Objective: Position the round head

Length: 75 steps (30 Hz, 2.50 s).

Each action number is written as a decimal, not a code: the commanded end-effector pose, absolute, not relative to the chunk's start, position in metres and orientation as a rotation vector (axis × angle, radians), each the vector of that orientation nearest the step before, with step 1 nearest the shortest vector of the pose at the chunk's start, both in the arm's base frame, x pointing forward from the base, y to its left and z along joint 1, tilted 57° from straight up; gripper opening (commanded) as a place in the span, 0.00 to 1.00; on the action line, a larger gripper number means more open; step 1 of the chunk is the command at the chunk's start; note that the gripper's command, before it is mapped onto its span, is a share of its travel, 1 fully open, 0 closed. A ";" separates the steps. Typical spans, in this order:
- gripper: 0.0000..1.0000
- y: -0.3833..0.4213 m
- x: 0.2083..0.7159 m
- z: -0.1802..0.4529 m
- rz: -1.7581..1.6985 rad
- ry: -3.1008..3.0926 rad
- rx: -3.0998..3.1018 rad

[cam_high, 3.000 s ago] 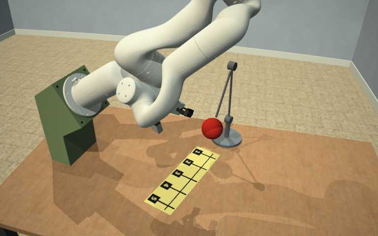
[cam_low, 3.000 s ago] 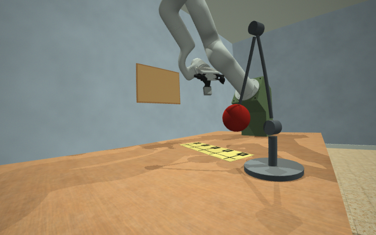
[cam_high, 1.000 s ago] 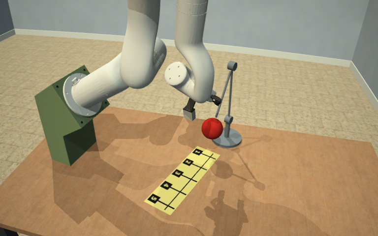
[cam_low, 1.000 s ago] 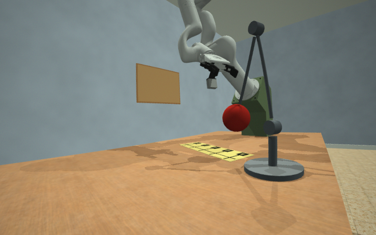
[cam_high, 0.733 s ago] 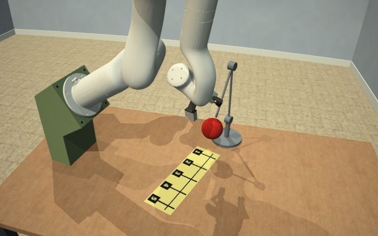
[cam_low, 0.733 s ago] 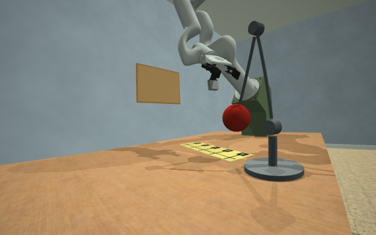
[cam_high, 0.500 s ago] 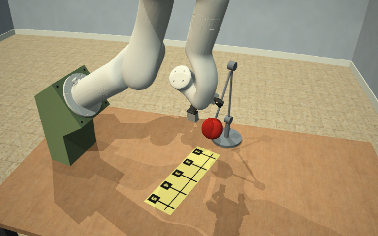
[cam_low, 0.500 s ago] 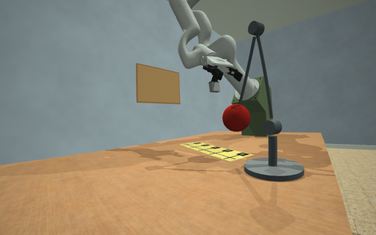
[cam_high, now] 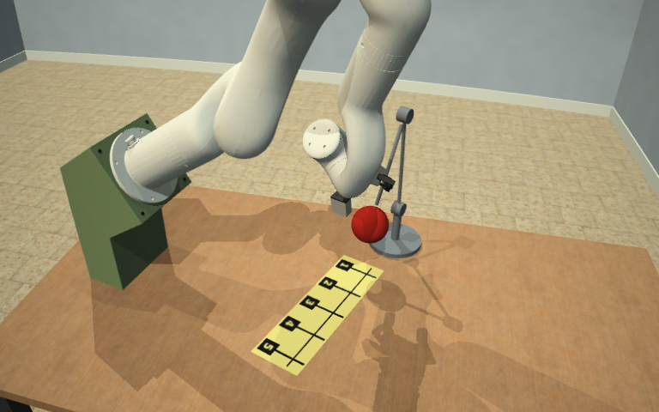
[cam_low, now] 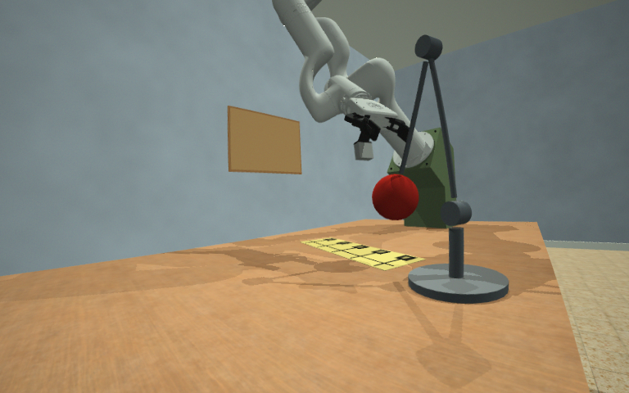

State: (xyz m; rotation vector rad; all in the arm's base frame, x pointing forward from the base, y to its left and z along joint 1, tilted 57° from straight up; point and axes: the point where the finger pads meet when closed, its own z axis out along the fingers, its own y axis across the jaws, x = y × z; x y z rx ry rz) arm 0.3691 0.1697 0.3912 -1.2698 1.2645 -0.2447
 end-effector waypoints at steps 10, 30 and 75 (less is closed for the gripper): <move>1.00 0.186 0.394 0.386 -0.255 1.268 -1.264; 1.00 0.202 0.416 0.382 -0.264 1.264 -1.253; 0.00 0.188 0.420 0.377 -0.265 1.260 -1.277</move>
